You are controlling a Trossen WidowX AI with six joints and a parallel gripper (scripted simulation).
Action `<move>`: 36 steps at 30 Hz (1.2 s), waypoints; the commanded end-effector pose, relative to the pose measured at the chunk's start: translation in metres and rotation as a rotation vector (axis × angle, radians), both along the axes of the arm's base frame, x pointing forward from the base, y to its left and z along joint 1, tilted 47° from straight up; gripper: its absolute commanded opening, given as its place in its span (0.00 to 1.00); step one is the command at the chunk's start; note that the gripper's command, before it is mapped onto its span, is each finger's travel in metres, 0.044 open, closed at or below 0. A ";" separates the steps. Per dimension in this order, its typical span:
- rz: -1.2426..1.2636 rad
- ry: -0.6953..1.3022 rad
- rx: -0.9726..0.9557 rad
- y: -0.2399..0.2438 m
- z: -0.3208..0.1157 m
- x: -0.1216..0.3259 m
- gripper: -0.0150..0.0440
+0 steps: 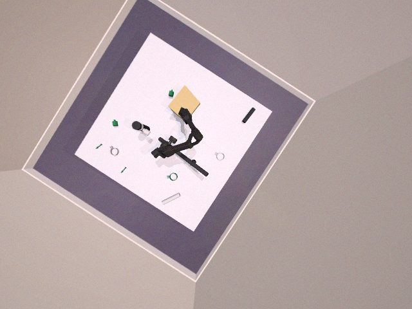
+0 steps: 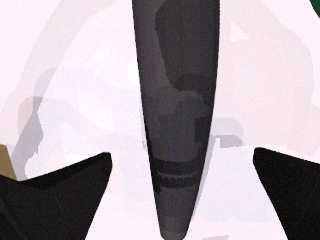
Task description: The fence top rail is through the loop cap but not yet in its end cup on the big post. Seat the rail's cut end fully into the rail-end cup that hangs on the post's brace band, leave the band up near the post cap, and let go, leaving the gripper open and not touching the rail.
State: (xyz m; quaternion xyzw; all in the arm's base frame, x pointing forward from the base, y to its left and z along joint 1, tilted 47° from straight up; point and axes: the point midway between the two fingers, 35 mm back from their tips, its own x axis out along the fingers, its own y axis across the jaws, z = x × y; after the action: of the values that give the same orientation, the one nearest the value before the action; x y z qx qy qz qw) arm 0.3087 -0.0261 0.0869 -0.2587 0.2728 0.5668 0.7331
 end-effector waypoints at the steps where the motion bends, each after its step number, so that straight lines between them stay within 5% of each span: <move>1: 0.000 0.009 0.007 0.008 -0.007 0.000 1.00; 19: 0.001 0.008 0.011 0.025 -0.022 0.003 1.00; 31: 0.001 0.008 0.011 0.025 -0.022 0.003 0.47; 36: 0.001 0.008 0.011 0.025 -0.022 0.003 0.41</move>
State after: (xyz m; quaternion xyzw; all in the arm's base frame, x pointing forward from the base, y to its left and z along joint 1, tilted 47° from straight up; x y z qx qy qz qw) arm 0.3120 -0.0019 0.0651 -0.2549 0.2730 0.5693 0.7324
